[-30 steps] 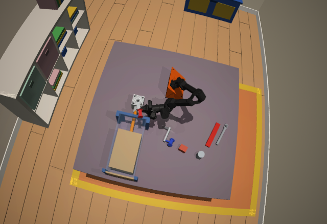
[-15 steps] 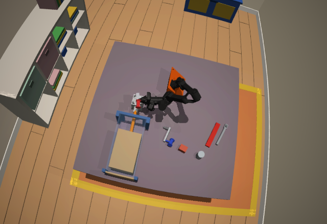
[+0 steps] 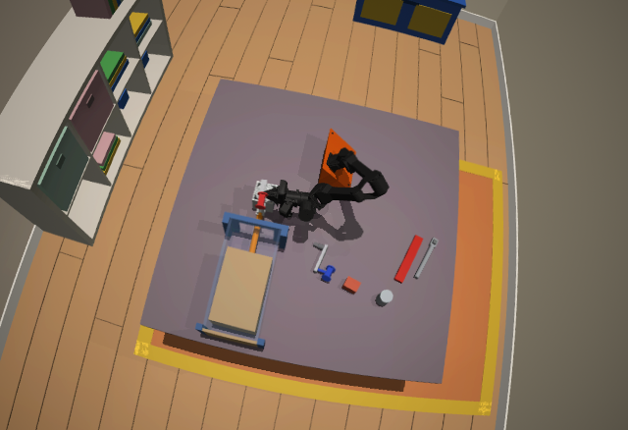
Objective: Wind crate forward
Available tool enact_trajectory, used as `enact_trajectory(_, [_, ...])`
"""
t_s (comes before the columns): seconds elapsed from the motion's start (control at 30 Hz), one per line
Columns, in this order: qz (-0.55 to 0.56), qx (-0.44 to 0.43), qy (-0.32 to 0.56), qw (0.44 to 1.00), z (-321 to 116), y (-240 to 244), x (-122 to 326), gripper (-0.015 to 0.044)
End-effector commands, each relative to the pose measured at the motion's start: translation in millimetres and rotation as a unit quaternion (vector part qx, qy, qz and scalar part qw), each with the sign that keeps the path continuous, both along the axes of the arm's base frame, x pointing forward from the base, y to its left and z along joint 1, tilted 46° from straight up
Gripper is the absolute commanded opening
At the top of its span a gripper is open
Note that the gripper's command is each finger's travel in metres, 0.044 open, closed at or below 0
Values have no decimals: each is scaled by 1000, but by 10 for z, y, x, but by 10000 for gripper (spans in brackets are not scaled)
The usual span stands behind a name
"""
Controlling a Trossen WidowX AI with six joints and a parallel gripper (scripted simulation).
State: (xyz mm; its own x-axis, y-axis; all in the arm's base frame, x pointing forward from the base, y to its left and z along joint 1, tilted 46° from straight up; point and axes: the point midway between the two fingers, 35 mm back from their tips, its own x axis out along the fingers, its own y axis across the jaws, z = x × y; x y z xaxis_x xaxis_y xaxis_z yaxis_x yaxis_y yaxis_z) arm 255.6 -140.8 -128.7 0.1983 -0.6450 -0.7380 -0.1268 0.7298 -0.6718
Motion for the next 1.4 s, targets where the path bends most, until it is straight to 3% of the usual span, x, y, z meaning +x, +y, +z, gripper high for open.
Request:
enact_trajectory(0.0, [-29,-13,14,999,-7,-49,50,0])
enact_trajectory(1.37, [-61,-25,46,997,-193,117,61,0])
